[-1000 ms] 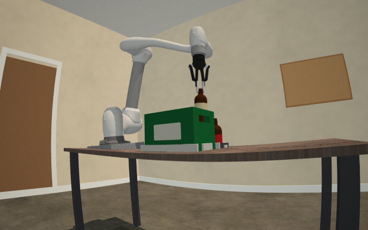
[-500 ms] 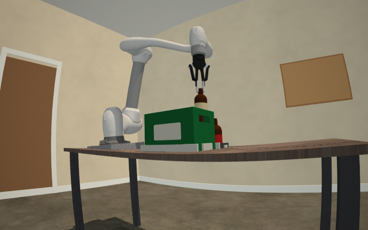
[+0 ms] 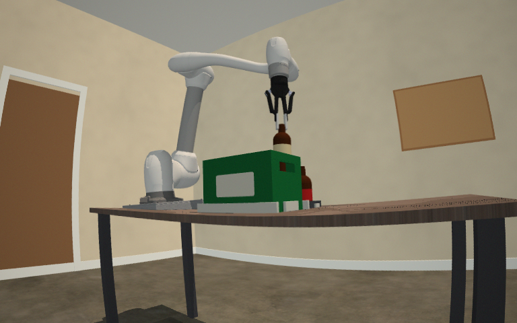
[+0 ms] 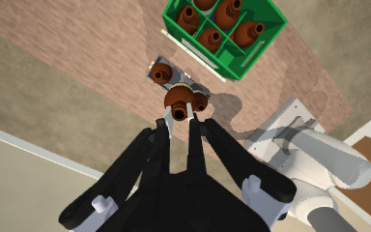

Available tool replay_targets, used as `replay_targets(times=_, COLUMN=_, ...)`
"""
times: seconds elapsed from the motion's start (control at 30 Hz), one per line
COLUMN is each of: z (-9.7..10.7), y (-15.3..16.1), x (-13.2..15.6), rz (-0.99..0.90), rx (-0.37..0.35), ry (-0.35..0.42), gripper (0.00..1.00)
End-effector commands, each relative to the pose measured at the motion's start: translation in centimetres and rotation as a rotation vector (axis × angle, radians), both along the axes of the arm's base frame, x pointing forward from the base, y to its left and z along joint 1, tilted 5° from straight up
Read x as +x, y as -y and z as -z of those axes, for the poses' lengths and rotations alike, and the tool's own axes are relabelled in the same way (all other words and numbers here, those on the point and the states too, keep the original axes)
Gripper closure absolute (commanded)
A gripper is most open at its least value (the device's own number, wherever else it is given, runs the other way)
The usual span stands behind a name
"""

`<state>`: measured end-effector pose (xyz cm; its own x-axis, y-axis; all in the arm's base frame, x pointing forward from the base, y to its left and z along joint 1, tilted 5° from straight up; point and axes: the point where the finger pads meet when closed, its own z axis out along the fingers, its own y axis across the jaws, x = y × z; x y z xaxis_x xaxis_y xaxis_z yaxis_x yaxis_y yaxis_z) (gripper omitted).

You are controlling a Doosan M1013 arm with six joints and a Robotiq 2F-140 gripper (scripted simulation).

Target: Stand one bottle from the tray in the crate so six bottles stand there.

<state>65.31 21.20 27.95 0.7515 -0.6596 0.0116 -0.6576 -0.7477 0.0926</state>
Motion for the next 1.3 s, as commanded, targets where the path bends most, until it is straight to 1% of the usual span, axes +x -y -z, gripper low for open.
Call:
replay_targets(times=0.0, z=-0.8, y=-0.4, x=0.0, rz=0.001, rx=0.009, ry=0.007, gripper=1.00)
replay_targets(times=0.7, z=-0.8, y=-0.3, x=0.0, rz=0.001, rx=0.009, ry=0.007, gripper=1.00)
replay_targets(times=1.27, z=-0.9, y=0.7, x=-0.3, rz=0.001, rx=0.009, ry=0.007, gripper=1.00)
